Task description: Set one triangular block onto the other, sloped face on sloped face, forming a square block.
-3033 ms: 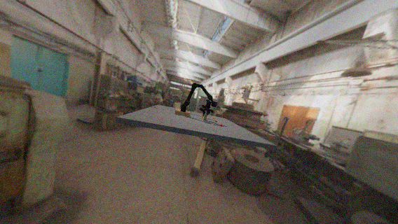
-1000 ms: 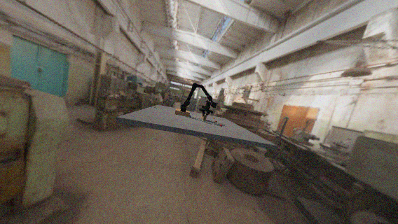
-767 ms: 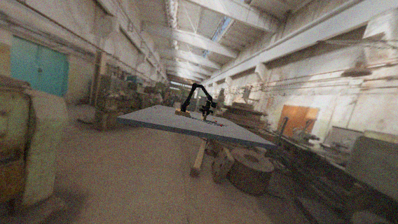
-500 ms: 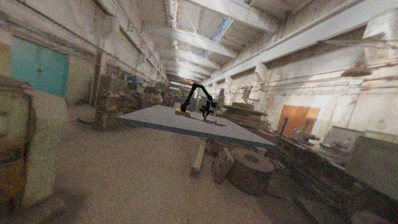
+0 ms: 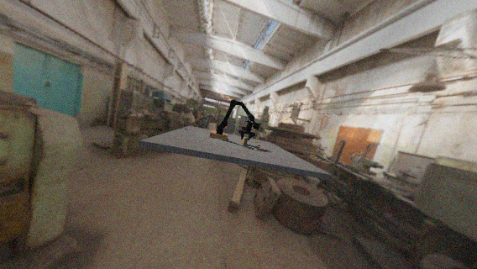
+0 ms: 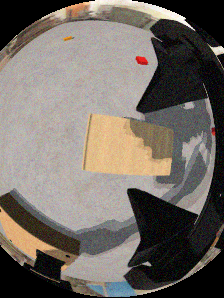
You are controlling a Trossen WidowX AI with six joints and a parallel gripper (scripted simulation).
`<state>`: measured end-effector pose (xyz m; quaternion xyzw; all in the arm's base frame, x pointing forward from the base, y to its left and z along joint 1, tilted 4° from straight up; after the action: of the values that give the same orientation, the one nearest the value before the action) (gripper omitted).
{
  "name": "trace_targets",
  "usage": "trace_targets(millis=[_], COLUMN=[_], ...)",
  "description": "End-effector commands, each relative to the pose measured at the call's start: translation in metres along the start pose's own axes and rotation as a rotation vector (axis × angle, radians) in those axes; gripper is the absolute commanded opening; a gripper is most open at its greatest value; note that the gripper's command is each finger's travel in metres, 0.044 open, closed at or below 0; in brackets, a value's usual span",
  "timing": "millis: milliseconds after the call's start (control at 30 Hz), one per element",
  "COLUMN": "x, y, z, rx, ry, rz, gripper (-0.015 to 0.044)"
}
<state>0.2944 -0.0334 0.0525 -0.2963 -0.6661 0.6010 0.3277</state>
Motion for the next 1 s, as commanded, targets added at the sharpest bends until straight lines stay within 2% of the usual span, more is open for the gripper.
trace_targets(millis=[0,233,500,967], x=[0.000,-0.001,-0.001,-0.002], y=[0.000,-0.008,-0.108,-0.104], z=[0.000,-0.001,0.000,-0.002], rx=[0.000,0.000,0.000,-0.004], ry=[0.000,0.000,0.000,0.002], rz=[0.000,0.000,0.001,0.003], gripper=[0.0440,0.0440,0.0440,0.0440])
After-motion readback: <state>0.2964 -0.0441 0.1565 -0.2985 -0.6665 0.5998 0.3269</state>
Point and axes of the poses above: the point midway between the two fingers, 35 mm back from their tips, its own y axis out along the fingers, its own z axis across the jaws, x = y × z, the point moved 1 cm from there along -y, back along the fingers, and after that the axes turned 15 degrees about -y, right-handed, at the moved point
